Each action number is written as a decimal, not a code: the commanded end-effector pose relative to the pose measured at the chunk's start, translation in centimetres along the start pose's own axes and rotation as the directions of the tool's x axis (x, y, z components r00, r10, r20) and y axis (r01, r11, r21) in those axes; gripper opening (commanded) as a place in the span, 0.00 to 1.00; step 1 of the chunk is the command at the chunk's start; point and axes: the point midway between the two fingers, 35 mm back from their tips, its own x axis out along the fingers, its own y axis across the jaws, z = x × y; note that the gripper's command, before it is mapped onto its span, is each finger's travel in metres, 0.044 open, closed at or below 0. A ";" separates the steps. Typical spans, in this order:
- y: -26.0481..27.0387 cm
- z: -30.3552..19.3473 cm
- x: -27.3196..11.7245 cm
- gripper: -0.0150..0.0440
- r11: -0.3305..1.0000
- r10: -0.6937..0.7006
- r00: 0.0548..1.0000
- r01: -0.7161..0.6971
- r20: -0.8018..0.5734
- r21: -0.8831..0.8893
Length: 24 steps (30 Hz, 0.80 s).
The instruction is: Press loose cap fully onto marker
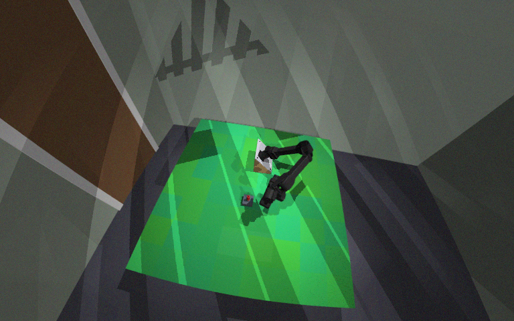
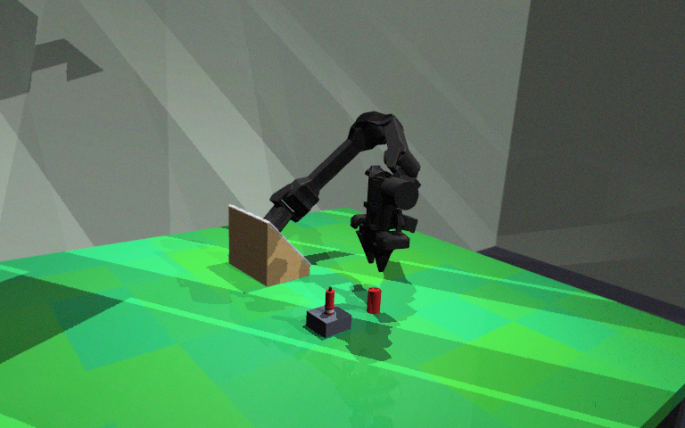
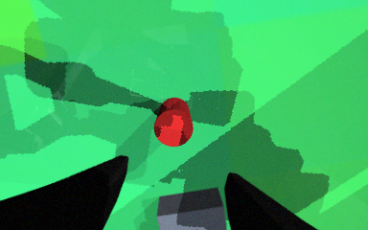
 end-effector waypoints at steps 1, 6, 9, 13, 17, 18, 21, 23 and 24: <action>0.4 0.1 2.5 0.69 1.000 0.018 1.000 -0.018 0.002 0.005; 0.4 0.2 3.0 0.69 1.000 0.018 1.000 -0.018 0.002 0.005; 0.4 0.3 4.0 0.69 1.000 0.018 1.000 -0.018 0.002 0.005; 0.4 0.3 4.3 0.69 1.000 0.018 1.000 -0.018 0.002 0.005; 0.4 0.3 4.9 0.69 1.000 0.018 1.000 -0.018 0.002 0.005; 0.4 0.3 5.1 0.69 1.000 0.018 1.000 -0.018 0.002 0.005; 0.3 0.3 5.6 0.69 1.000 0.018 1.000 -0.018 0.002 0.005; 0.3 0.3 5.9 0.69 1.000 0.018 1.000 -0.018 0.002 0.005; 0.3 0.3 6.1 0.69 1.000 0.018 1.000 -0.018 0.002 0.005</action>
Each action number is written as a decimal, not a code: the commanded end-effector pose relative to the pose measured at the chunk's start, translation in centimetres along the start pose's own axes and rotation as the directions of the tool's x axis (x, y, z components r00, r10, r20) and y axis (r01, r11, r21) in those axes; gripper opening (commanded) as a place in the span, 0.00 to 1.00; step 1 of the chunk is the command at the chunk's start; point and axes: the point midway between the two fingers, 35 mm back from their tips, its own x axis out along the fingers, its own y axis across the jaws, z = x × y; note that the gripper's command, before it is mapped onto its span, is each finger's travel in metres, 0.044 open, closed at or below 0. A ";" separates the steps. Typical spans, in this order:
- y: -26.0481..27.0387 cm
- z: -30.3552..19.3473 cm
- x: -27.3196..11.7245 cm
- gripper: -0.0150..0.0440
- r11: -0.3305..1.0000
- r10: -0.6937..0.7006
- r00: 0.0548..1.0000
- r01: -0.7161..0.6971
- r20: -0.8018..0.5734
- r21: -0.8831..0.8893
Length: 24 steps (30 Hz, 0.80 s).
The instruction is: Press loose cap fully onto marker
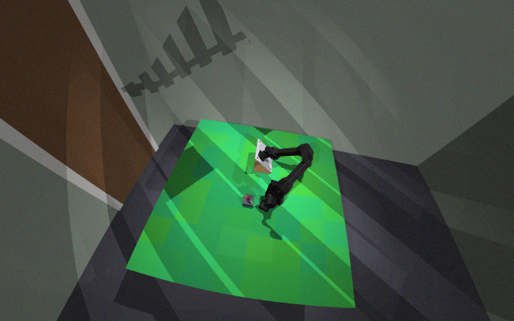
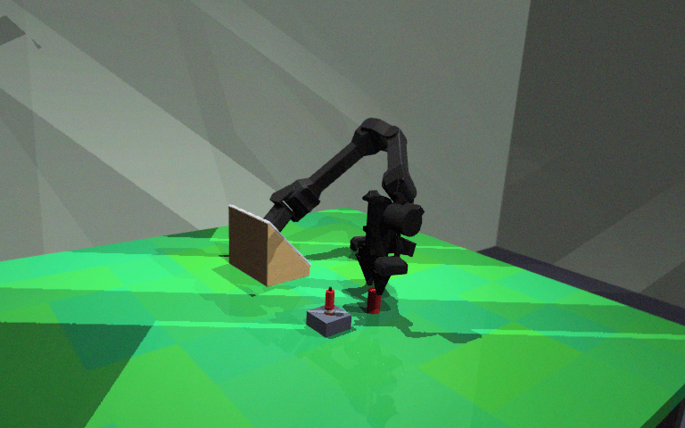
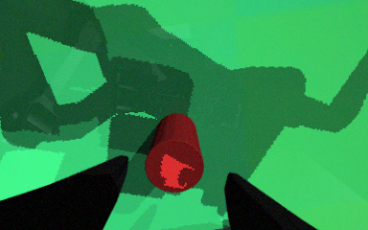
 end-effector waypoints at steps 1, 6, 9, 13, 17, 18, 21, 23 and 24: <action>0.1 0.0 0.7 0.69 1.000 0.004 1.000 -0.004 0.003 0.003; 0.1 0.1 1.5 0.69 1.000 0.004 1.000 -0.004 0.003 0.003; 0.1 0.1 2.0 0.69 1.000 0.004 1.000 -0.004 0.003 0.003; 0.1 0.1 2.6 0.69 1.000 0.005 1.000 -0.005 0.004 0.003; 0.2 0.1 3.3 0.69 1.000 0.005 1.000 -0.005 0.005 0.003; 0.2 0.1 3.4 0.69 1.000 0.005 1.000 -0.005 0.005 0.003; 0.2 0.1 3.8 0.69 1.000 0.005 1.000 -0.005 0.006 0.003; 0.2 0.1 3.8 0.64 1.000 0.005 1.000 -0.005 0.006 0.003; 0.2 0.1 3.8 0.60 1.000 0.005 1.000 -0.005 0.006 0.003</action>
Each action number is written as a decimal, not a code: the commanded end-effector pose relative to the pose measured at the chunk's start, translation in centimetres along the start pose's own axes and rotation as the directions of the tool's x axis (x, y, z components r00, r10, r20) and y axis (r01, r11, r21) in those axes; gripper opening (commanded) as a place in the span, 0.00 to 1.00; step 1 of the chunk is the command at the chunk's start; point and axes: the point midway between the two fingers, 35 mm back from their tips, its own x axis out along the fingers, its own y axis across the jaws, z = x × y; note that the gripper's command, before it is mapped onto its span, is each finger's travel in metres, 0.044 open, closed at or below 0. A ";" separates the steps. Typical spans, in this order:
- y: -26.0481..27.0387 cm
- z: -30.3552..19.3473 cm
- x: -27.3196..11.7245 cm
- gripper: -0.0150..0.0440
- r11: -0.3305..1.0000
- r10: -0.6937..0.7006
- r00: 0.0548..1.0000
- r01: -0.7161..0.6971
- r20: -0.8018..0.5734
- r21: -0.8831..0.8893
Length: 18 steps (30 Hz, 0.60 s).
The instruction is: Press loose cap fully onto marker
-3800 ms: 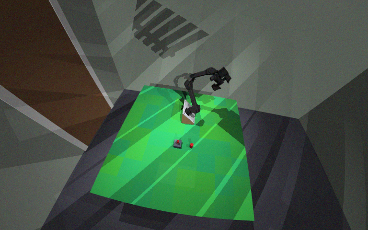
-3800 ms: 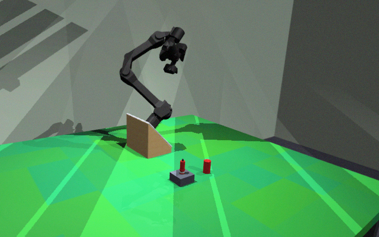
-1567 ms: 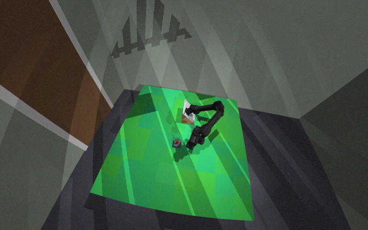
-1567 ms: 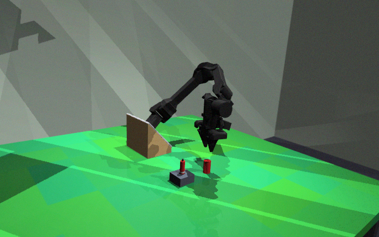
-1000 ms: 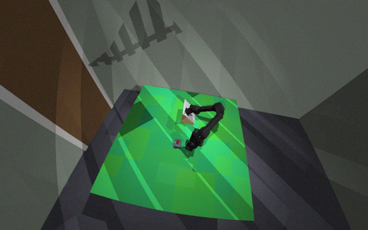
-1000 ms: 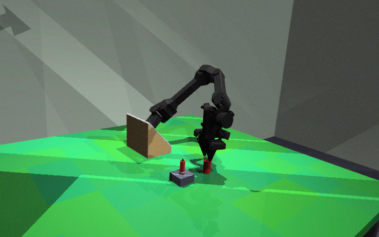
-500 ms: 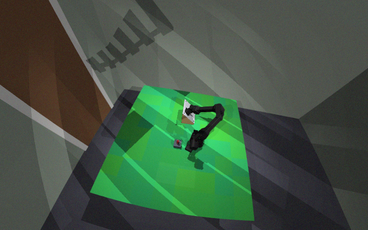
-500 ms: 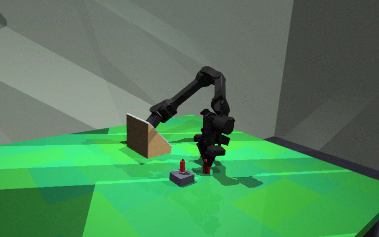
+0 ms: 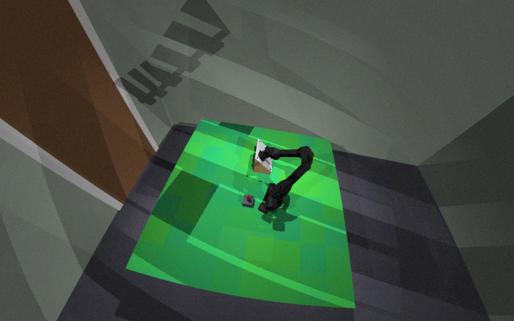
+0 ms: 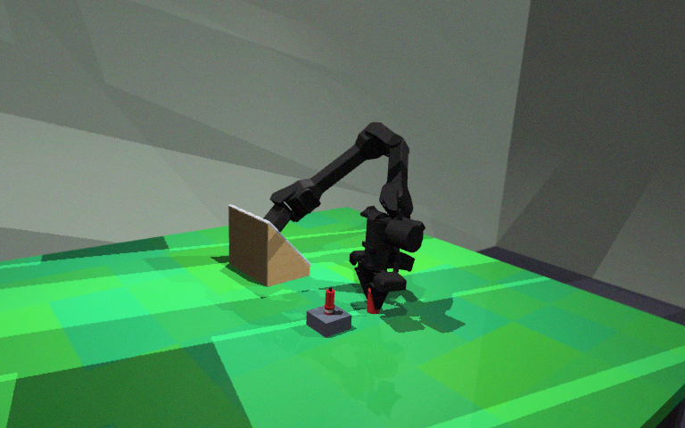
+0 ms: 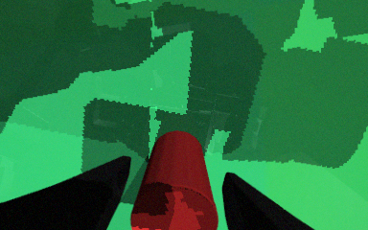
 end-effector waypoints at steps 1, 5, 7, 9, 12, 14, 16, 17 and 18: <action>0.1 0.0 0.2 0.55 1.000 0.002 1.000 -0.002 0.003 0.003; 0.1 0.0 0.2 0.47 1.000 0.002 1.000 -0.002 0.003 0.003; 0.1 0.0 0.2 0.45 1.000 0.002 1.000 -0.002 0.003 0.003; 0.1 0.0 0.2 0.43 1.000 0.002 1.000 -0.002 0.003 0.003; 0.1 0.0 0.1 0.36 1.000 0.002 1.000 -0.002 0.003 0.003; 0.0 0.0 -0.2 0.27 1.000 0.002 1.000 -0.002 0.003 0.003; 0.0 0.0 -0.7 0.25 1.000 0.001 1.000 -0.001 0.002 0.003; -0.1 0.0 -1.0 0.25 1.000 0.001 1.000 -0.001 0.001 0.003; -0.1 0.0 -1.3 0.25 1.000 0.001 1.000 -0.001 0.001 0.003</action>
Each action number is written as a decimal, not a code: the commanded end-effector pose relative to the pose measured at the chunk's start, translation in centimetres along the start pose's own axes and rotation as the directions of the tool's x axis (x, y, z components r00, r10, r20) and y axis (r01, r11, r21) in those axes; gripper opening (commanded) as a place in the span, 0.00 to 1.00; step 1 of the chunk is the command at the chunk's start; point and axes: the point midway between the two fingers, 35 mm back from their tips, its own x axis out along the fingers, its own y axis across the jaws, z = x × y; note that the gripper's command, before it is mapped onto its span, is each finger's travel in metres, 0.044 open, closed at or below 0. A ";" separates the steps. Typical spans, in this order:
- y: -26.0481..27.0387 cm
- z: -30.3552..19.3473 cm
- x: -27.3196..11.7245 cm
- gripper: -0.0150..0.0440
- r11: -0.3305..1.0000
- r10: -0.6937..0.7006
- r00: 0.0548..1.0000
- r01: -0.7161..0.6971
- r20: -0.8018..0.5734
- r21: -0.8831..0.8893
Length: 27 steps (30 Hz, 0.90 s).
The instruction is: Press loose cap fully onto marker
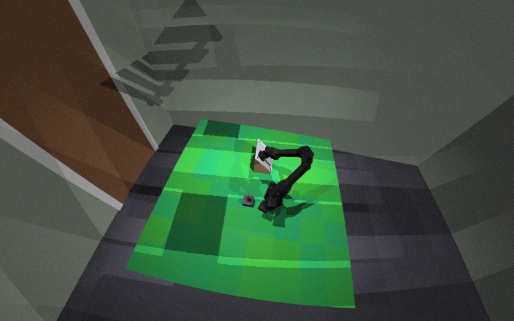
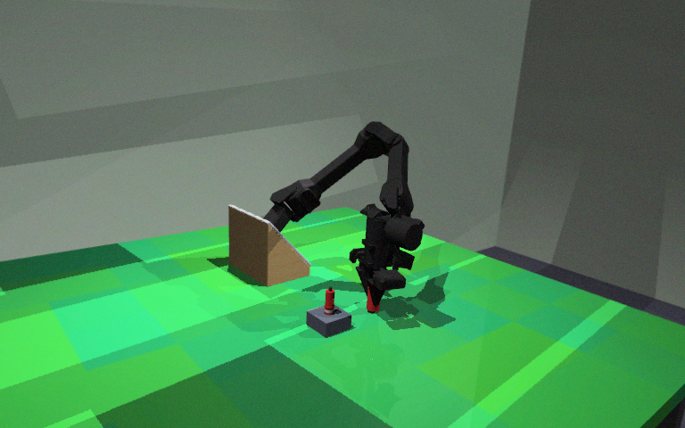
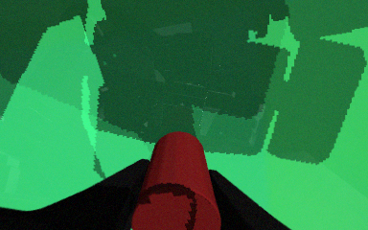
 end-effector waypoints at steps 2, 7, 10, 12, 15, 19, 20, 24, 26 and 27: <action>-0.2 0.1 -1.4 0.25 1.000 -0.006 1.000 0.006 0.003 -0.004; -0.2 0.0 -2.7 0.25 1.000 -0.006 1.000 0.006 0.002 -0.004; -0.2 0.0 -3.6 0.25 1.000 -0.006 1.000 0.006 0.002 -0.004; -0.2 0.0 -4.1 0.25 1.000 -0.006 1.000 0.006 0.002 -0.004; -0.1 0.0 -5.0 0.25 1.000 -0.005 1.000 0.006 0.002 -0.004; -0.1 -0.1 -5.4 0.25 1.000 -0.006 1.000 0.006 0.002 -0.004; -0.2 -0.2 -5.5 0.25 1.000 -0.007 1.000 0.007 0.001 -0.003; -1.0 -1.5 -6.1 0.25 1.000 -0.013 1.000 0.013 -0.006 0.002; -1.3 -2.2 -6.4 0.25 1.000 -0.016 1.000 0.016 -0.009 0.004; -1.5 -2.5 -6.6 0.25 1.000 -0.017 1.000 0.017 -0.011 0.006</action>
